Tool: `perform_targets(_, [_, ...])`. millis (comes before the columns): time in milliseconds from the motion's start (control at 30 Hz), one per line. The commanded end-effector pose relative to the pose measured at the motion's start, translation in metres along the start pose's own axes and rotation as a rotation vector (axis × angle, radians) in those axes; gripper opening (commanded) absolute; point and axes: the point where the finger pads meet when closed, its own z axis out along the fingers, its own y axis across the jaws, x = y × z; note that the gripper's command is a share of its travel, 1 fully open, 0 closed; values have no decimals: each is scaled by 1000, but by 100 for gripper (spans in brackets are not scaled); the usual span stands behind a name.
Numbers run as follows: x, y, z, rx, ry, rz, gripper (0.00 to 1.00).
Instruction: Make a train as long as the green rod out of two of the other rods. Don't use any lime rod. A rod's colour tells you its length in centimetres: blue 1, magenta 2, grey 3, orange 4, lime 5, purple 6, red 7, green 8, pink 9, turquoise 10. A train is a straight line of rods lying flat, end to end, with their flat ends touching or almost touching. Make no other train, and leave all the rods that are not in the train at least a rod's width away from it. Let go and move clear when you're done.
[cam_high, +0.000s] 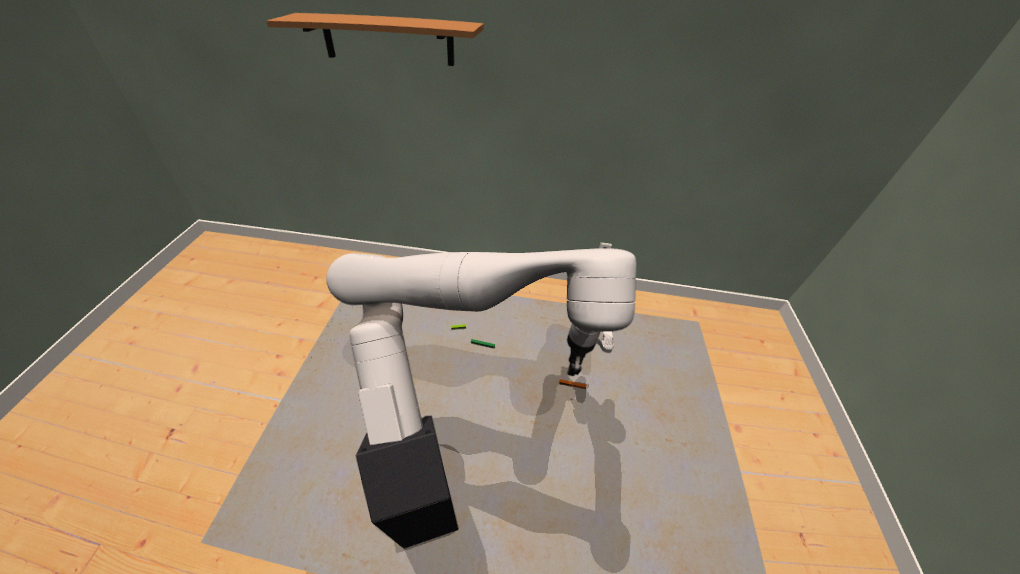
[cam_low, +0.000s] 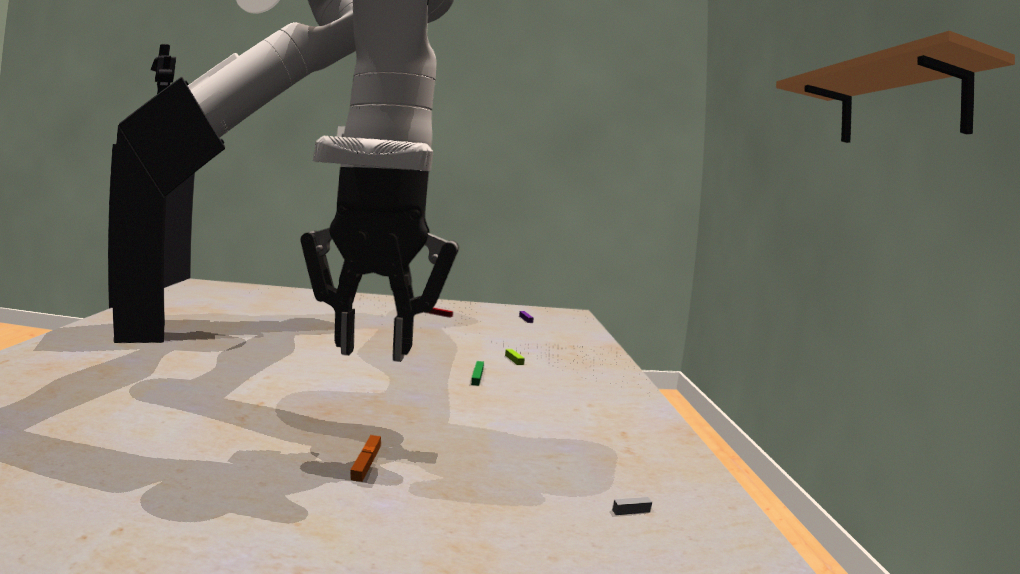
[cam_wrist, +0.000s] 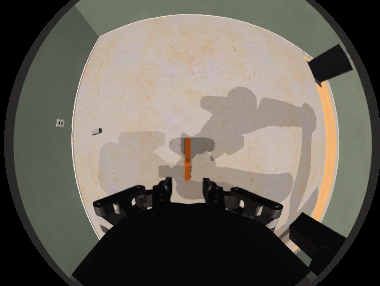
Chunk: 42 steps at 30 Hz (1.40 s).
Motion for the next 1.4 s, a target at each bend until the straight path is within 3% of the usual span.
perform_targets(0, [1, 0, -1, 1, 3, 1, 100])
perform_targets(700, [1, 0, -5, 1, 3, 1, 100])
perform_targets(1000, [1, 0, -41, 1, 3, 1, 100])
perform_targets(1067, [1, 0, -41, 1, 3, 1, 100])
perform_targets(1367, [1, 0, -83, 1, 3, 1, 100])
